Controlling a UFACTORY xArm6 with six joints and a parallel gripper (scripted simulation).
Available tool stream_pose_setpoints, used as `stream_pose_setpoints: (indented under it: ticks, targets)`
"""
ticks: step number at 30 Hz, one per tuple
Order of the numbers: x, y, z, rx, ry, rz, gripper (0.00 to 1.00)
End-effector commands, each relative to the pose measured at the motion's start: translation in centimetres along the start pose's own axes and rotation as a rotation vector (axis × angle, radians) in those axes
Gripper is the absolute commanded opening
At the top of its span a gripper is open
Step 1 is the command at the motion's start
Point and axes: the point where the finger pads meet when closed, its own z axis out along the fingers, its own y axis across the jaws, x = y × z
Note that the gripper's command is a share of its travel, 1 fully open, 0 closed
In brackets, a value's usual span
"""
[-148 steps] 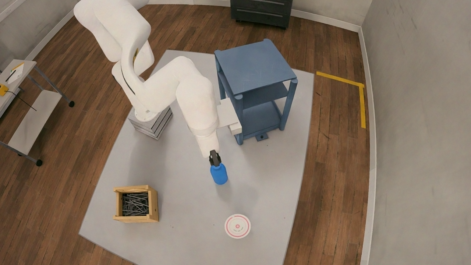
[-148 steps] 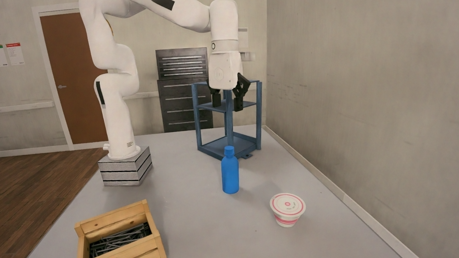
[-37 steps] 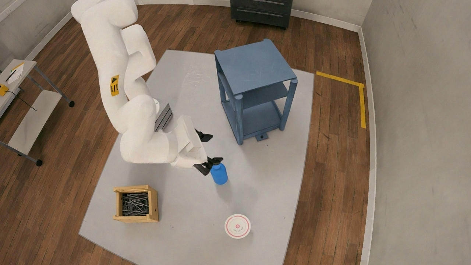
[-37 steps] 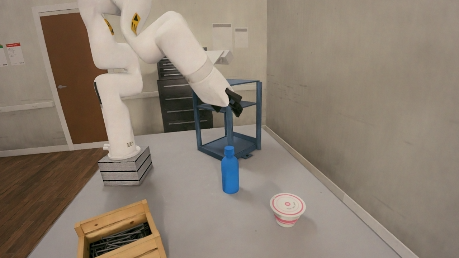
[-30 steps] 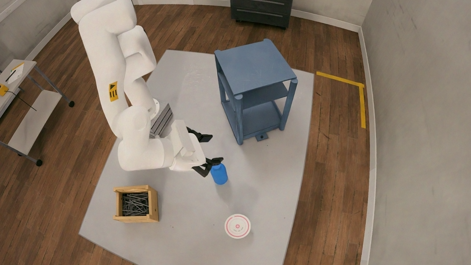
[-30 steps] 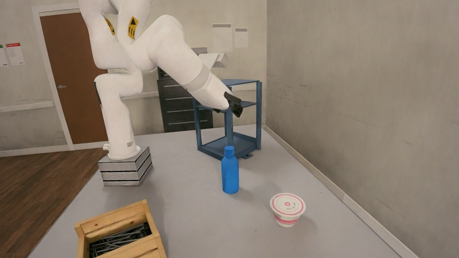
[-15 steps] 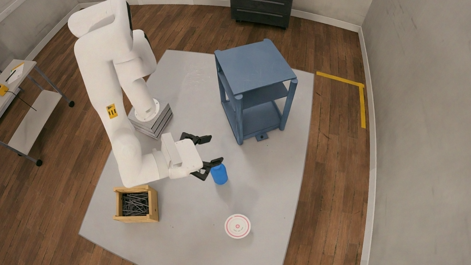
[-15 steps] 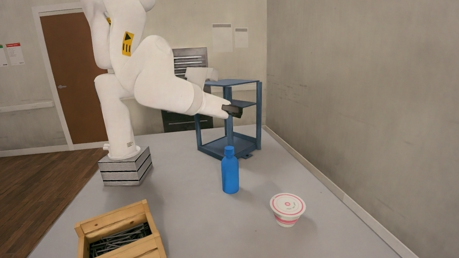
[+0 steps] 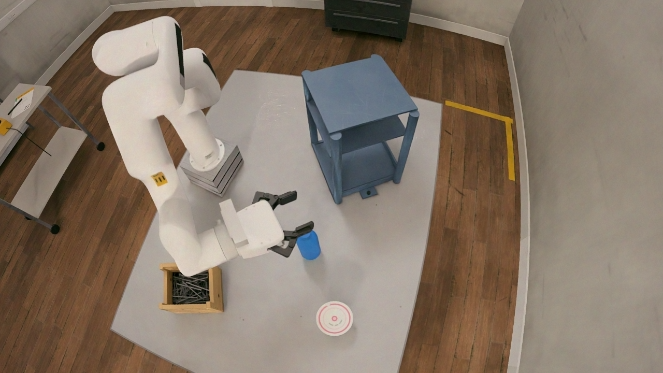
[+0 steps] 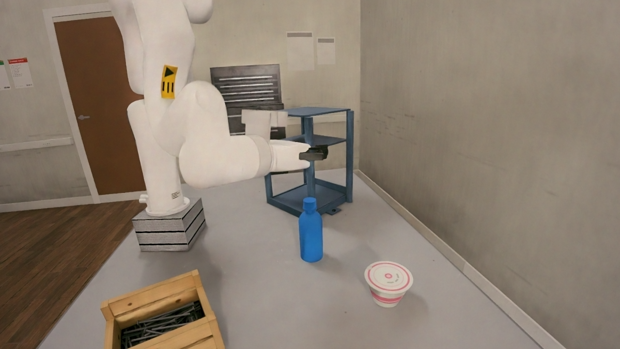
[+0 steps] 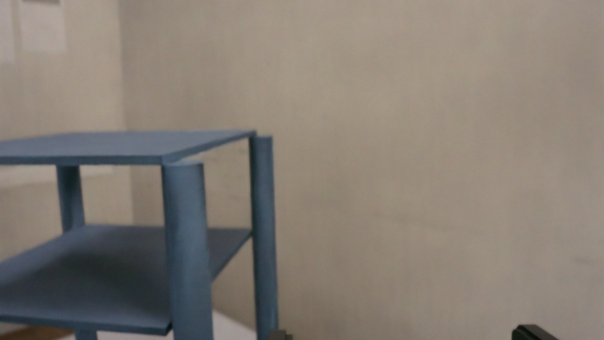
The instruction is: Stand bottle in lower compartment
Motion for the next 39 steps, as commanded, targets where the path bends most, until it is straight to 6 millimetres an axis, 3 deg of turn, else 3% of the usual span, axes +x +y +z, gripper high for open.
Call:
stream_pose_setpoints:
  ticks: [1, 16, 39]
  targets:
    - [0.09, 0.05, 0.02, 0.004, 0.023, -0.006, 0.83]
    - [-0.08, 0.0, 0.04, 0.013, 0.128, -0.013, 0.83]
    - [-0.12, 0.0, 0.03, 0.014, 0.141, -0.014, 0.83]
